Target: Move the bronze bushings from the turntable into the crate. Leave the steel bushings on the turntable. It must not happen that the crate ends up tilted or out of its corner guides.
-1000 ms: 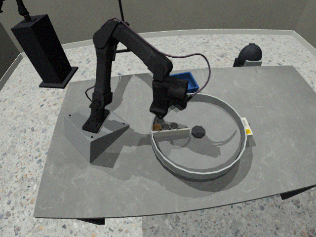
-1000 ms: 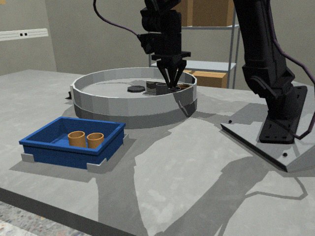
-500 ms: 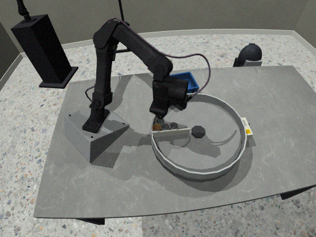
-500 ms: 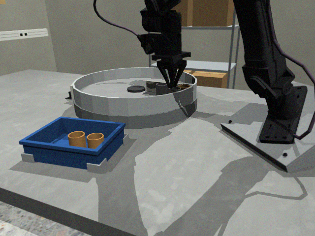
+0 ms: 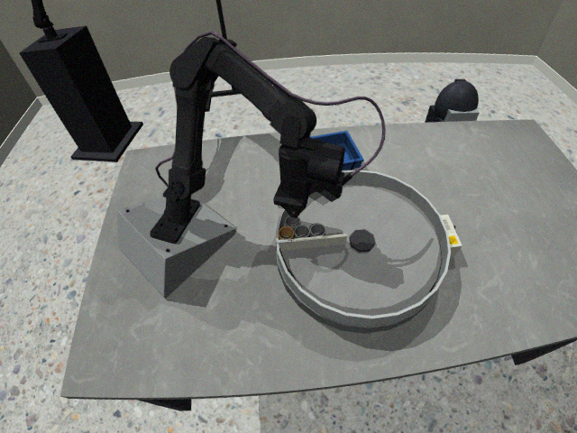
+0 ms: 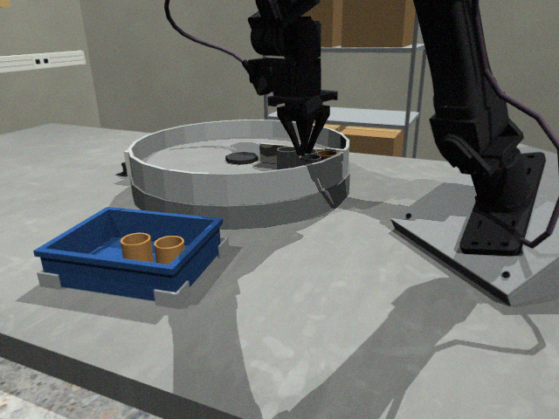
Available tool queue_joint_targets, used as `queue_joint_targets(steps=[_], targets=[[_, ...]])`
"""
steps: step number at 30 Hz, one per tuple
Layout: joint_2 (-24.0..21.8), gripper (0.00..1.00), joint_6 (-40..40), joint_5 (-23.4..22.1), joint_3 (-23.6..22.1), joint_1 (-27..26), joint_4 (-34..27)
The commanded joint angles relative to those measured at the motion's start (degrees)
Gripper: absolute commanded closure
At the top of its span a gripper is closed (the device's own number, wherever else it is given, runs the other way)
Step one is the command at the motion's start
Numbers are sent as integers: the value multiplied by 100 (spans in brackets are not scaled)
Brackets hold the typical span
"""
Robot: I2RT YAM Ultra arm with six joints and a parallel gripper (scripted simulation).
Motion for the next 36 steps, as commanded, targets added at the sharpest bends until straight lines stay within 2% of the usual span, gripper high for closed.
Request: queue_joint_targets(steps=[1,26,29,31,33,34,36], targets=[[-16,85,30,-6,192,-72,10],[-29,85,47,-4,178,-49,96],[-51,85,71,6,-105,19,140],[-61,85,70,9,-120,8,157],[-61,85,70,9,-120,8,157],[-71,85,56,9,118,-28,159],[-71,85,56,9,117,-28,156]])
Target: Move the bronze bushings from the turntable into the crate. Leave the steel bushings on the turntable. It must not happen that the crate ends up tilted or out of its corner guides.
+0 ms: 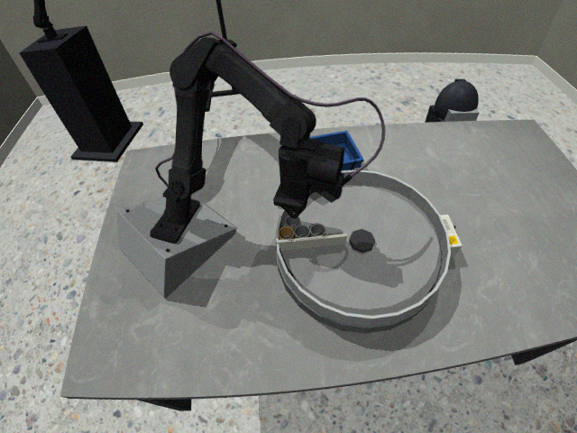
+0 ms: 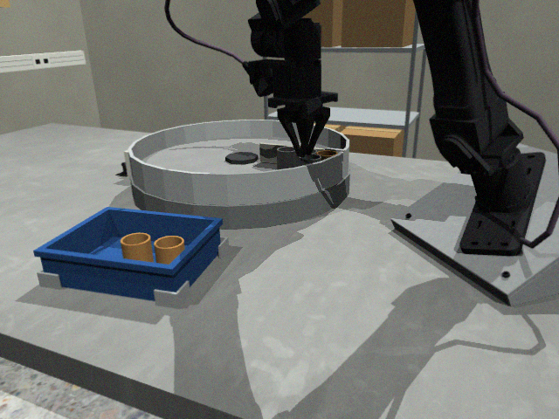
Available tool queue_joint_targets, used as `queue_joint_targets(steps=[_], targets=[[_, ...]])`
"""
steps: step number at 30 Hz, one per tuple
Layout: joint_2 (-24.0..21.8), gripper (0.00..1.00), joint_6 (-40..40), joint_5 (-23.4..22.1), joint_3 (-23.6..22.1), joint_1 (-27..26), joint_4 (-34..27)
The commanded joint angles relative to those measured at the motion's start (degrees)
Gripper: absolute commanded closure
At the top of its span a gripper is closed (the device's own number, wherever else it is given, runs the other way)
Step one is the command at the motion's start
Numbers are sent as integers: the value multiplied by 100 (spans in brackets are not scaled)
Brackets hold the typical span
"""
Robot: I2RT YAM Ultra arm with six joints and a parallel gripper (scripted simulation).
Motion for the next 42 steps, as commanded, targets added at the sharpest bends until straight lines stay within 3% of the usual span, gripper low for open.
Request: queue_joint_targets(steps=[1,34,42], targets=[[-67,85,26,11,172,-50,53],[-62,85,31,12,169,-43,72],[93,85,145,64,-234,95,319]])
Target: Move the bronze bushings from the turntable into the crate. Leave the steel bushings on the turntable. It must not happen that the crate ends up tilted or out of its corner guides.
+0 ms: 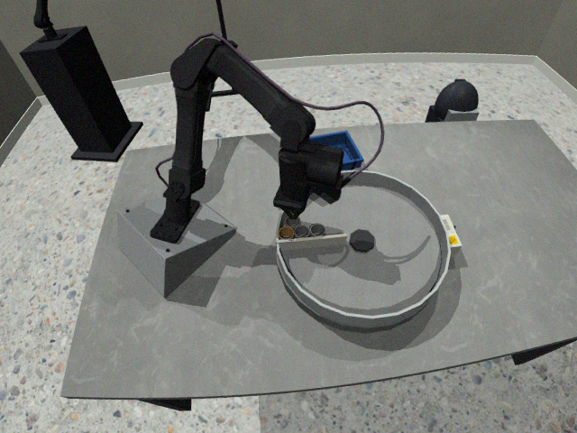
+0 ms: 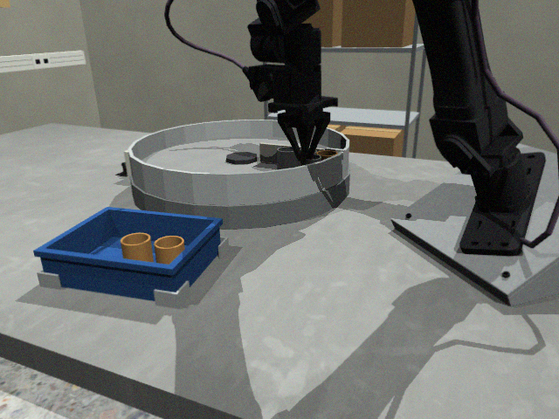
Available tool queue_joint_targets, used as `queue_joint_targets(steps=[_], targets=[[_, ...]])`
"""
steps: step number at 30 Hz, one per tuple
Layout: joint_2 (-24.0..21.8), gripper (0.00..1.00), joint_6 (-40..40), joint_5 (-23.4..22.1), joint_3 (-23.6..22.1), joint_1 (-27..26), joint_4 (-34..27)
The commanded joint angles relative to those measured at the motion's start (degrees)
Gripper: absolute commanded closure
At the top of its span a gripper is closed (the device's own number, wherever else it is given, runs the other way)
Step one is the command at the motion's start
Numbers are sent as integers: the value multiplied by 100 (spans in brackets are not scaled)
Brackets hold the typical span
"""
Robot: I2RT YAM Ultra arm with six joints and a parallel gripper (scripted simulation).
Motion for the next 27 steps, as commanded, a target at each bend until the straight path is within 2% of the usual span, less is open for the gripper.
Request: queue_joint_targets(steps=[1,6,7,11,27], targets=[[79,85,102,65,-143,31,238],[34,85,152,49,-215,69,364],[51,85,165,47,-12,8,395],[115,85,187,58,-262,82,447],[40,85,170,56,-197,69,434]])
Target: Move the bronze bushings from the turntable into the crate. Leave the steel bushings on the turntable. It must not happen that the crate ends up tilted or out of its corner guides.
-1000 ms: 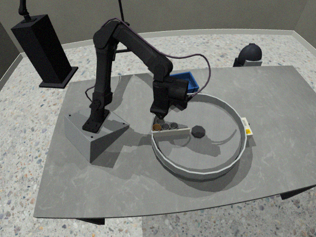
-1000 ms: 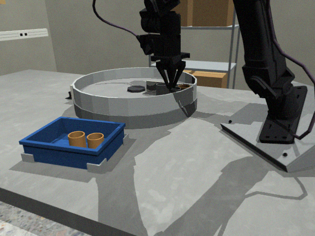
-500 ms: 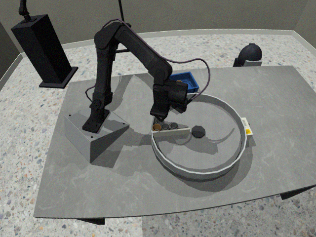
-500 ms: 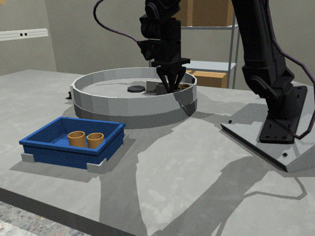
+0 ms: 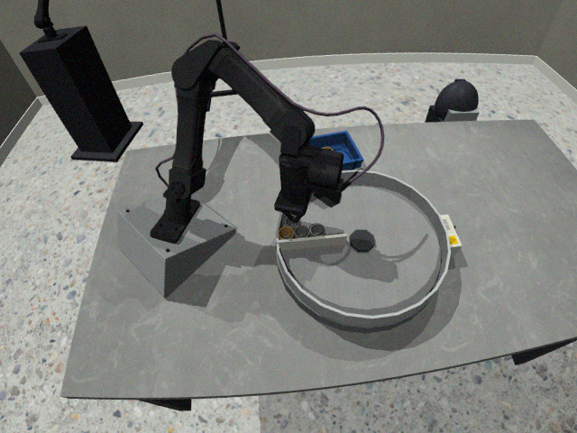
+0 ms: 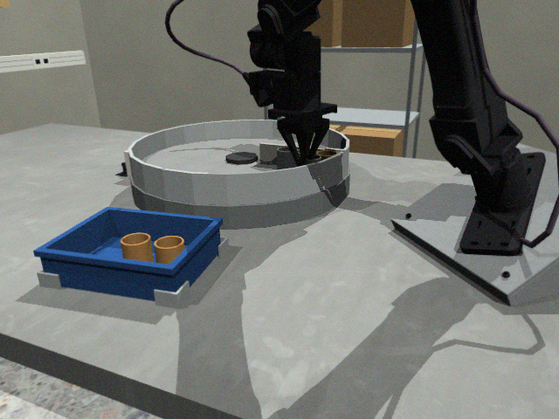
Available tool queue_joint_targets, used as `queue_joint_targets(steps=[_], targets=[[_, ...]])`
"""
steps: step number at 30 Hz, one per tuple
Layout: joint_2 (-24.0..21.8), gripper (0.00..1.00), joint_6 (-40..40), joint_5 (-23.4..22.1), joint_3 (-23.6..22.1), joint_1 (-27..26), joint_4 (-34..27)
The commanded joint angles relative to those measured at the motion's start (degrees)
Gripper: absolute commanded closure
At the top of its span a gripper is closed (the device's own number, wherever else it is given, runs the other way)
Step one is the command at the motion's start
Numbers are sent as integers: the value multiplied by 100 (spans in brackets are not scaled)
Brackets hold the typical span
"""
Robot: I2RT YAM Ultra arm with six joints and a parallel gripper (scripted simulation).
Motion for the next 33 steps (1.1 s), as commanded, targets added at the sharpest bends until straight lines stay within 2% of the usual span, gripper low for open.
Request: queue_joint_targets(steps=[1,19,20,33], targets=[[-26,85,30,36,-22,-19,69],[-26,85,30,36,-22,-19,69],[-26,100,30,36,-22,-19,69],[-27,100,11,58,-22,-61,68]])
